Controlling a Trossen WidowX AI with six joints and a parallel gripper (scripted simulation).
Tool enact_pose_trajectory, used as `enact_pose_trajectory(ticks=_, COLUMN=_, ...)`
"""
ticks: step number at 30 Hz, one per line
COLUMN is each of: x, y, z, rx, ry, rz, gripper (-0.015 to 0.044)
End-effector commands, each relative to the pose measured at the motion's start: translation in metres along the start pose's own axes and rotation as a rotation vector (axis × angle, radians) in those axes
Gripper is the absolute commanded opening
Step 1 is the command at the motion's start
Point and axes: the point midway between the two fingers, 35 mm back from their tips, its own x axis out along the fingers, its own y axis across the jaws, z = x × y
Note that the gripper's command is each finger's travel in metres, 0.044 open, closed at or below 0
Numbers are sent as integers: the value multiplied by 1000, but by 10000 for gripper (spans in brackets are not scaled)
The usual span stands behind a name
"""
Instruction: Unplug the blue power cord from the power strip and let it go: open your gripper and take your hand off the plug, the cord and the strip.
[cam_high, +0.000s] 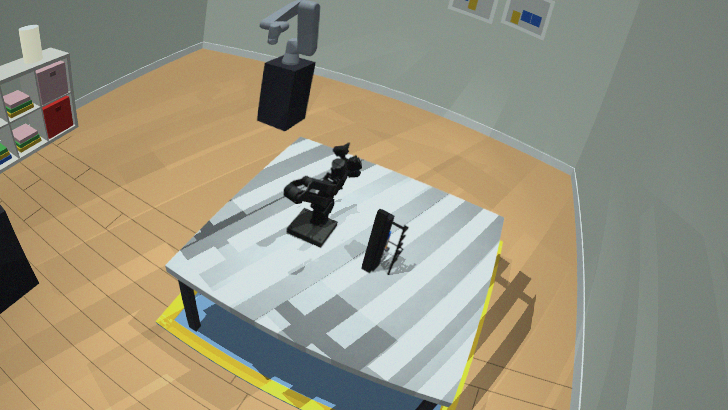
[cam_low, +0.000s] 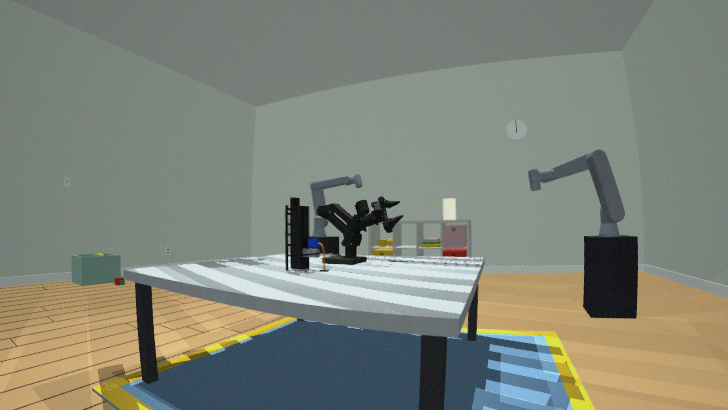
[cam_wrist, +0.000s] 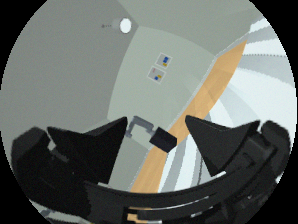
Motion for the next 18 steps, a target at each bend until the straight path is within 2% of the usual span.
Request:
enact_pose_trajectory(ticks=1, x=1, y=-2, z=2, rx=-12, ry=-4, rz=-13, gripper=374)
enact_pose_trajectory(ticks=3, x=10, y=-16, z=18, rx=-105, ry=-28, rz=-114, gripper=321)
enact_pose_trajectory(ticks=9, x=17, y=-84, z=94, rx=-482, ry=-17, rz=-595, gripper=164)
enact_pose_trajectory(ticks=14, x=-15, y=-132, z=155, rx=-703, ry=152, rz=-980, gripper=160)
enact_pose_trajectory(ticks=18, x=-52, y=-156, z=188, rx=-786, ry=342, rz=-1195, gripper=160)
